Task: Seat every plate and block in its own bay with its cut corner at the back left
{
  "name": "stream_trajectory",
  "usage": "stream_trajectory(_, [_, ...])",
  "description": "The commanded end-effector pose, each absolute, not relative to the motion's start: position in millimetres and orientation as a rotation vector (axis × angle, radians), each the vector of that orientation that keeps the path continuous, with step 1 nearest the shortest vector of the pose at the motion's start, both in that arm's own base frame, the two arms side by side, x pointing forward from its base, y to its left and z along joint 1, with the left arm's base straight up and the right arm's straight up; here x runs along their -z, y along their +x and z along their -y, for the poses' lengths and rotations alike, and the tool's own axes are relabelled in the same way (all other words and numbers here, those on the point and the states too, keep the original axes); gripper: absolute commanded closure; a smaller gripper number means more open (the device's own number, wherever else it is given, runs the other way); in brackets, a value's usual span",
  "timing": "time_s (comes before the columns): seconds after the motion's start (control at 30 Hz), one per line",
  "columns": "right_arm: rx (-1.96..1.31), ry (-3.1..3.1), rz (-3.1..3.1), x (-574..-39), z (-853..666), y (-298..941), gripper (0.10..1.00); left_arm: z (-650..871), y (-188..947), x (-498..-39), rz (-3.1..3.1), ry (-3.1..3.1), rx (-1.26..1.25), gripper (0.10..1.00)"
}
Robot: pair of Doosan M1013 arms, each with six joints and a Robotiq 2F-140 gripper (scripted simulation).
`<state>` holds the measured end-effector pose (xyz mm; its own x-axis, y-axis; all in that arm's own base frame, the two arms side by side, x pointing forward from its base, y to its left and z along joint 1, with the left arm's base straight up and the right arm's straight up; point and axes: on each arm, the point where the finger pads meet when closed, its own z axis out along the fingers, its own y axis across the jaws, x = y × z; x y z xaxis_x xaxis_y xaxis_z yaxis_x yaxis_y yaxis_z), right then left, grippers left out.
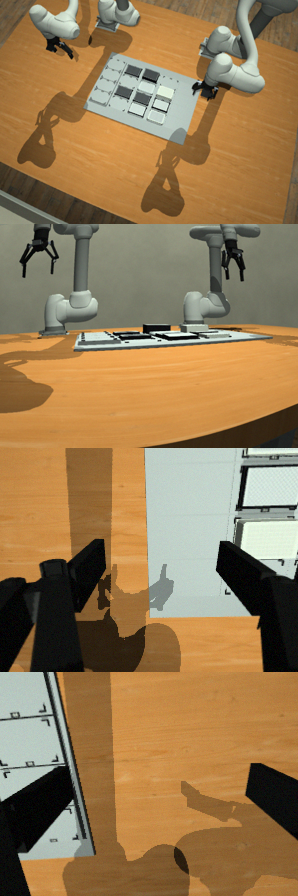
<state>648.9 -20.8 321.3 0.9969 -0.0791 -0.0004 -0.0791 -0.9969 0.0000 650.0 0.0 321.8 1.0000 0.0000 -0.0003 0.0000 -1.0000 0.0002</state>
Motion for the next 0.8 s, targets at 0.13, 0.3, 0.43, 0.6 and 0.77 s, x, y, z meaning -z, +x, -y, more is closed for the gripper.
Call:
stream_trajectory(0.13, [0.002, -3.138, -0.137, -323, 57, 648, 0.098, 0, 650, -323, 0.0, 3.142, -0.002, 0.4])
stream_trajectory(0.3, [0.002, -3.129, -0.274, -323, 71, 646, 0.098, 0, 650, -323, 0.0, 3.142, -0.002, 0.4])
stream_trajectory(0.43, [0.002, -3.129, -0.274, -323, 91, 643, 0.098, 0, 650, -323, 0.0, 3.142, -0.002, 0.4])
stream_trajectory(0.6, [0.002, -3.129, -0.274, -323, 113, 640, 0.098, 0, 650, -323, 0.0, 3.142, -0.002, 0.4])
stream_trajectory(0.77, [0.002, -3.115, -0.41, -323, 137, 635, 0.098, 0, 650, -323, 0.0, 3.142, -0.002, 0.4])
